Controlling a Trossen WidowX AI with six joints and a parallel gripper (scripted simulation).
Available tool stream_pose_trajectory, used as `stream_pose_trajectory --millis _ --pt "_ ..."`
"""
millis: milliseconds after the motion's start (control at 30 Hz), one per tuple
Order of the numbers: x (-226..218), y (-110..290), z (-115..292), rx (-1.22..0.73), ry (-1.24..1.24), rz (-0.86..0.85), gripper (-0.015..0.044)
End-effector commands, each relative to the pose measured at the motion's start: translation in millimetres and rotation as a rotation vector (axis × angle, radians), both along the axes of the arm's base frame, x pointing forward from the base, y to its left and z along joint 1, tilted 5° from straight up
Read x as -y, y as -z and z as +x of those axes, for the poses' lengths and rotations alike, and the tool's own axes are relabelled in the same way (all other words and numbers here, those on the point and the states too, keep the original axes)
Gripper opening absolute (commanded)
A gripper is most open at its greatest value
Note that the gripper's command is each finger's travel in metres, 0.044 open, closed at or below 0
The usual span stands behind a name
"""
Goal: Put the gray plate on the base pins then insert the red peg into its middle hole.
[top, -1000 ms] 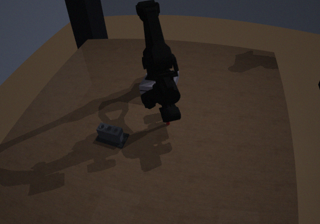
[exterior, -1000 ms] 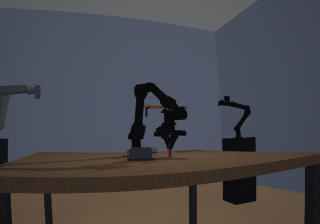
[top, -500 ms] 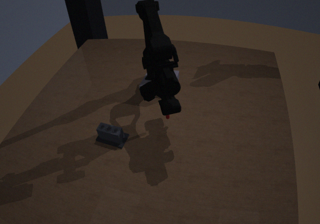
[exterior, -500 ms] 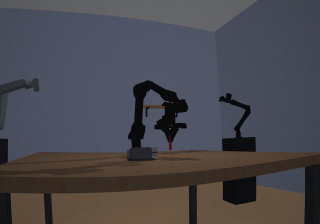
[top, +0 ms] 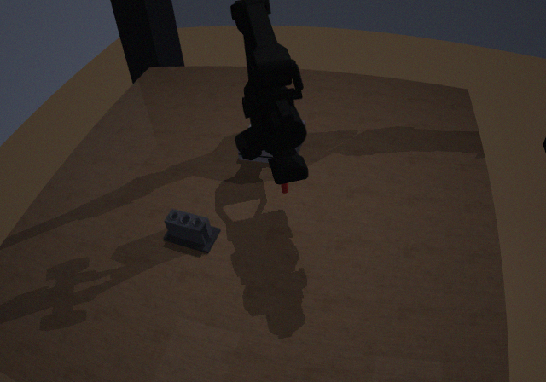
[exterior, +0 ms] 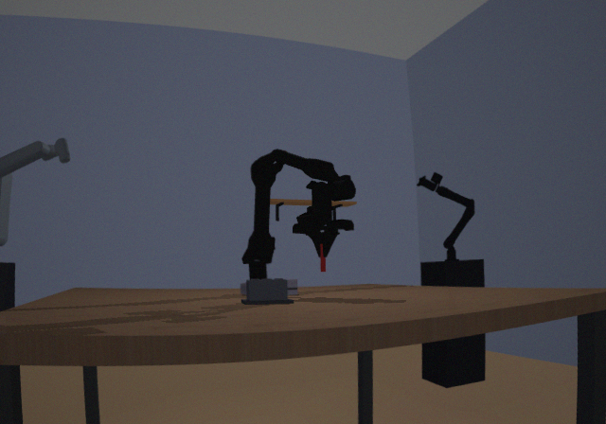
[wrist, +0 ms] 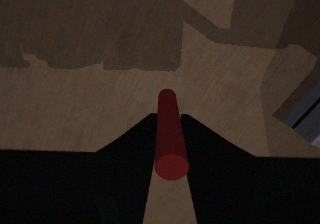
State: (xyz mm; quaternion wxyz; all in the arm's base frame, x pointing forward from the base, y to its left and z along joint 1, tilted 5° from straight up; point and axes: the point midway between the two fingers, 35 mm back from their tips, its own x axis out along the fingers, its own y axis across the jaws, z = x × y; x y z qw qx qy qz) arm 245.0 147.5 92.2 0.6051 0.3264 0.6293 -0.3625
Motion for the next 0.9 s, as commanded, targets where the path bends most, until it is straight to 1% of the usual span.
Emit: stream_pose_trajectory --millis 0,867 --pt "6.7 1.7 6.0 -0.005 0.005 -0.001 0.0" --pt "53.7 -2.0 53.7 0.01 0.014 0.008 0.0"
